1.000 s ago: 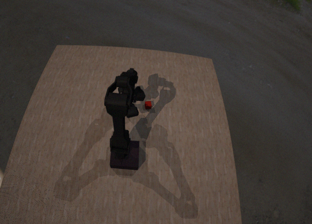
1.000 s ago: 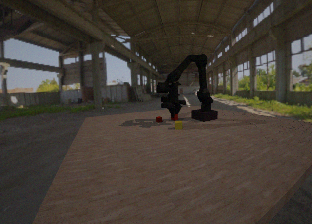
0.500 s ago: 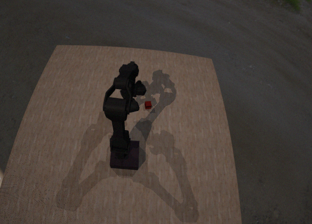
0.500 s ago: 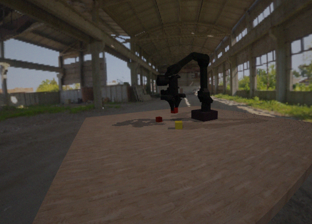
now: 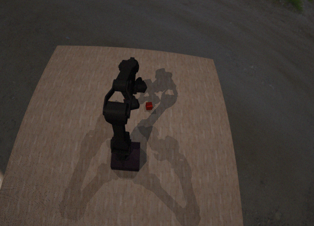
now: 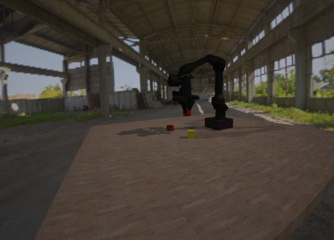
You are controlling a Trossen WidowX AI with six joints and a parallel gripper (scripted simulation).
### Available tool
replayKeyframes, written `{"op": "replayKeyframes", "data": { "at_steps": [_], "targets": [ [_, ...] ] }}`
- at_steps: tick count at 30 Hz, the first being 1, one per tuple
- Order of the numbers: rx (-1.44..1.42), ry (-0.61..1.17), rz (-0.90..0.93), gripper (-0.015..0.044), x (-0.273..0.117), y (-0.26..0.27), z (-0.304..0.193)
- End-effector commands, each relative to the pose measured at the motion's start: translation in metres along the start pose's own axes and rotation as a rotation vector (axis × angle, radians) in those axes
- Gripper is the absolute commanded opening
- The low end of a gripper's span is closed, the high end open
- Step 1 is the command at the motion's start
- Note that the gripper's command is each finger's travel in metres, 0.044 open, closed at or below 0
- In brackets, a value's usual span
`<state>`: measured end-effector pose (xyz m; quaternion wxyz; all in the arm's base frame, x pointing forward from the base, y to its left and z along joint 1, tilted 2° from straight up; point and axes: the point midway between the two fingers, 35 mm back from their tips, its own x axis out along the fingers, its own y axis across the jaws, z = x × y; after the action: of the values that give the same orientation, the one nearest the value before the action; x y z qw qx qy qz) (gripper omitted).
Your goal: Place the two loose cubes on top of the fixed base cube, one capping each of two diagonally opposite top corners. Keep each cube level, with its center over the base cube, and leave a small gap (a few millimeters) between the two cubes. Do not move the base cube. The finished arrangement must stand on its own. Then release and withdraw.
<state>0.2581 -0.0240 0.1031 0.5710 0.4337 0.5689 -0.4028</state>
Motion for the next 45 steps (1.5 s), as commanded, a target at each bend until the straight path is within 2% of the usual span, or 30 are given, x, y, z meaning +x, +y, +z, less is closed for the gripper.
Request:
{"op": "replayKeyframes", "data": {
  "at_steps": [1,36,45],
  "targets": [
    [0.006,-0.005,0.003,0.0105,0.0,0.008,-0.006],
    [0.099,0.003,0.007,0.0105,0.033,0.063,-0.092],
    [0.101,0.003,0.007,0.0105,0.034,0.064,-0.094]
  ]
}}
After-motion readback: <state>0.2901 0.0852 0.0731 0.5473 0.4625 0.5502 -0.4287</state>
